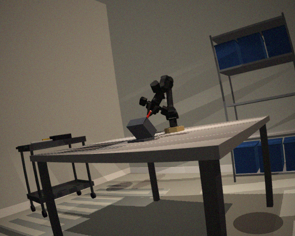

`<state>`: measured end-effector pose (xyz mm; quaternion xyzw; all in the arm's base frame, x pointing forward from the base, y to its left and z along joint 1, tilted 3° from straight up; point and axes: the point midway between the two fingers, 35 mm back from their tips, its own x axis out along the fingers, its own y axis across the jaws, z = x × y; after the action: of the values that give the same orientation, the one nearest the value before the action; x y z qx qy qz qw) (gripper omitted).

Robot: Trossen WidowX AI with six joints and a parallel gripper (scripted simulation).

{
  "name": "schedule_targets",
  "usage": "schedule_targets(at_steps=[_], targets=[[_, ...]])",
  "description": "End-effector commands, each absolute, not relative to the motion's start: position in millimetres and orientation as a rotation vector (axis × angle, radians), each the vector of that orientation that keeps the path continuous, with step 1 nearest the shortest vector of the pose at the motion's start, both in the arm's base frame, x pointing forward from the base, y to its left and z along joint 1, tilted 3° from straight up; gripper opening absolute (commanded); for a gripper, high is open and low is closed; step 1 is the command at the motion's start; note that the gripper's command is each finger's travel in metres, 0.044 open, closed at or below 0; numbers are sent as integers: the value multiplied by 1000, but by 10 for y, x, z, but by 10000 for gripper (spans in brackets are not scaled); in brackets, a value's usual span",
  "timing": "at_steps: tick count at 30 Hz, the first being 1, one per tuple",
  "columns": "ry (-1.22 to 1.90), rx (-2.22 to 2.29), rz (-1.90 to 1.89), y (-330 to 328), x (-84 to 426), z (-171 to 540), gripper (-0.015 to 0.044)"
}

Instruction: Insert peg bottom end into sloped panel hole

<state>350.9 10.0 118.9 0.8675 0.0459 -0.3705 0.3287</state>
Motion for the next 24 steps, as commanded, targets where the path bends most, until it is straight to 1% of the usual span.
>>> schedule_targets(at_steps=[1, 24], targets=[[124, 2274, -965, 106, 3526, 1166, 0], [123, 2284, -950, 79, 3701, 990, 0]])
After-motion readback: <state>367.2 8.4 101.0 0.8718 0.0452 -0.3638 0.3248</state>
